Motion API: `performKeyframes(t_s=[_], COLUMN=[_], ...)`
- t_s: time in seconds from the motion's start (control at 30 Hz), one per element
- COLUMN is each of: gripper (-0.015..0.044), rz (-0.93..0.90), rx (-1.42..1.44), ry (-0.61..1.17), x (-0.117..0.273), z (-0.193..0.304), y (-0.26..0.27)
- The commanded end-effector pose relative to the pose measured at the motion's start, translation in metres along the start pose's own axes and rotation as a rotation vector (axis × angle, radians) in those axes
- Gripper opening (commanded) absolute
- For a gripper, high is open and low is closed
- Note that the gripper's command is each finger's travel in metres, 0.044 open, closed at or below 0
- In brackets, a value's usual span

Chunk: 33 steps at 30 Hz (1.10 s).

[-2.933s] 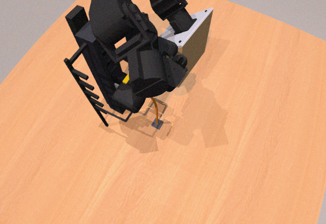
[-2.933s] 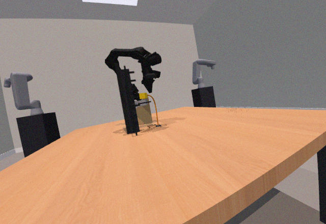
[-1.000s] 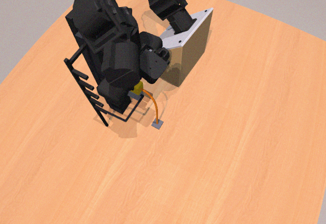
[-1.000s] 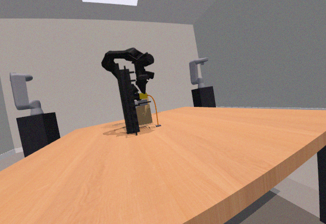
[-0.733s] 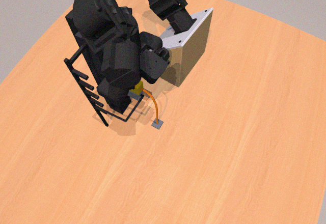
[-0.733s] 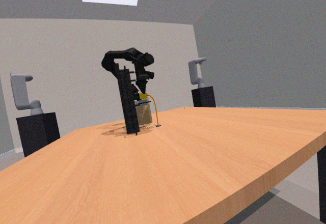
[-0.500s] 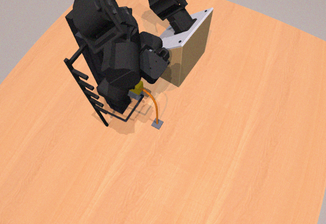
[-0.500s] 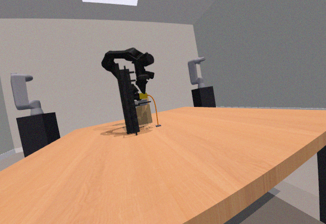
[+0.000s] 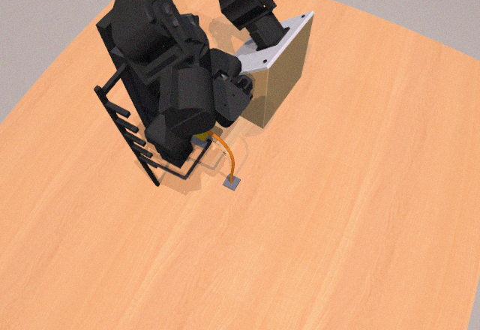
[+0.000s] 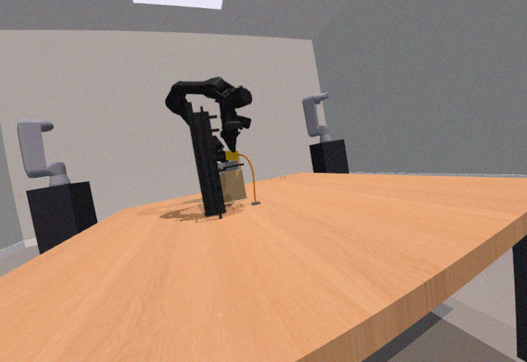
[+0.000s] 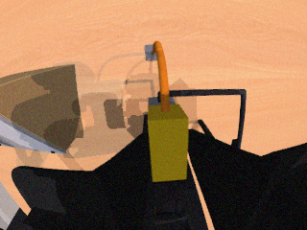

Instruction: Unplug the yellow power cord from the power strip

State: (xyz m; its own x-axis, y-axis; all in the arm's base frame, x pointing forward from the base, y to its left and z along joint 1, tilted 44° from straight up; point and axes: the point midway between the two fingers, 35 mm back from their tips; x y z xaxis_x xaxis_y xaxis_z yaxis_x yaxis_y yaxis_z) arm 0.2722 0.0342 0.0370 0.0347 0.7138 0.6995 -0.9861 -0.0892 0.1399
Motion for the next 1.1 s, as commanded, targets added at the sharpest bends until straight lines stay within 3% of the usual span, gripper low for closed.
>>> performKeyframes(t_s=[0.0,0.47,0.67,1.07], gripper=[0.0,0.0,0.0157,0.016], rz=[0.015,0.016,0.004,0.016], rx=[0.004,0.006,0.005,0.007], ry=[-0.045,-0.045,-0.04,-0.04], x=[0.006,0.01,0.005,0.014], z=[-0.025,-0.047,-0.037,-0.038], y=[-0.005,-0.007,-0.005,-0.004])
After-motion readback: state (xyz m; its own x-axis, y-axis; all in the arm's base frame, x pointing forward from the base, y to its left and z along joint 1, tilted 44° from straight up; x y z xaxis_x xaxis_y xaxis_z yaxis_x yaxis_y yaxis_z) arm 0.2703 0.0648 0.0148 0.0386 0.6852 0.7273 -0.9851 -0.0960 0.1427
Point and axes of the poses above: the point midway between the two fingers, 35 mm back from their tips, its own x axis back along the fingers, its own y axis across the jaws, z = x × y, and after that the axes turned 8 degrees about x, right-handed
